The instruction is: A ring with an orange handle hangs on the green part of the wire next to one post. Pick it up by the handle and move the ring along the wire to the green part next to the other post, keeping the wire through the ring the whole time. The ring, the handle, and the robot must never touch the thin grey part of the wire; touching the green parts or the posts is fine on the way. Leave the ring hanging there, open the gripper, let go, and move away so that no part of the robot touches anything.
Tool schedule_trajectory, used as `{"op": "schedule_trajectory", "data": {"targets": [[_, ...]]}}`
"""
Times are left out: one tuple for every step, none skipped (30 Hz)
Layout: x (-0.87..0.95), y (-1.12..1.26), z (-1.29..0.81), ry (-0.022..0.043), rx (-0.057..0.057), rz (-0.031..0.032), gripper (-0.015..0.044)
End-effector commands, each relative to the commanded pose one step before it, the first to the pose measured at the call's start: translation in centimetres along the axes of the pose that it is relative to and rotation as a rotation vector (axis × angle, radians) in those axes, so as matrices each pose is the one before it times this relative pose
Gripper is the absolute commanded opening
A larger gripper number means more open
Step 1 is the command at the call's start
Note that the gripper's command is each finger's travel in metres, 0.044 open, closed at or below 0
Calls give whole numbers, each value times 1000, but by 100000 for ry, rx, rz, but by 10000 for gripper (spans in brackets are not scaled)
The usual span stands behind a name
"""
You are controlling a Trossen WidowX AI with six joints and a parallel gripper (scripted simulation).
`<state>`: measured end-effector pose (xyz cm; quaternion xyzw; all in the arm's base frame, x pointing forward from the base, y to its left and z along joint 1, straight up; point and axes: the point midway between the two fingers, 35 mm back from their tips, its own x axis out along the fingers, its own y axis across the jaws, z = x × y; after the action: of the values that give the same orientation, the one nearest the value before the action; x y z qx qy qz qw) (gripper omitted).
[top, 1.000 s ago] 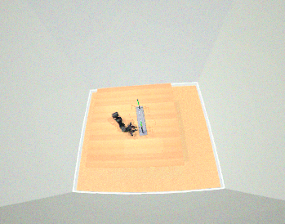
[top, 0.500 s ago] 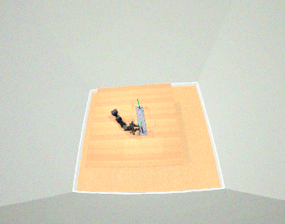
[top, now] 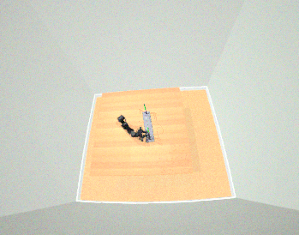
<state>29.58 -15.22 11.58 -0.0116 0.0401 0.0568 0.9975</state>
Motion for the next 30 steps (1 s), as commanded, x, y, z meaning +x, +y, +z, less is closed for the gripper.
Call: {"op": "schedule_trajectory", "data": {"targets": [[804, -159, 116, -249, 174, -113, 160], [156, -3, 4, -12, -2, 0, 160], [157, -2, 4, -14, -2, 0, 160], [157, -1, 3, -15, -1, 0, 160], [158, 0, 3, -16, -1, -1, 160], [158, 2, 3, -17, 0, -1, 160], [158, 3, 3, -19, 0, -1, 160], [159, 4, 3, -20, 1, -1, 160], [159, 5, 2, -21, 1, -1, 160], [159, 6, 2, -22, 2, -1, 160], [160, 8, 2, -23, 2, -1, 160], [160, 9, 2, -25, 3, -1, 160], [160, 10, 2, -26, 3, -1, 160], [161, 11, 1, -27, 4, -1, 160], [161, 13, 1, -28, 5, -1, 160], [161, 14, 1, -29, 5, -1, 160], [162, 15, 1, -30, 6, -1, 160], [162, 17, 0, -32, 6, -1, 160], [162, 18, 0, -33, 7, -1, 160], [162, 19, 0, -34, 8, -1, 160], [163, 20, 0, -35, 8, -1, 160], [163, 22, -1, -36, 9, -1, 160], [163, 23, -1, -37, 9, -1, 160], [163, 24, -1, -38, 10, -1, 160], [163, 26, -1, -39, 11, -1, 160], [135, 22, -1, -33, 9, -1, 160], [82, 14, -1, -21, 6, 0, 160], [27, 5, 0, -7, 2, 0, 160], [0, 0, 0, 0, 0, 0, 160], [0, 0, 0, 0, 0, 0, 160]]}}
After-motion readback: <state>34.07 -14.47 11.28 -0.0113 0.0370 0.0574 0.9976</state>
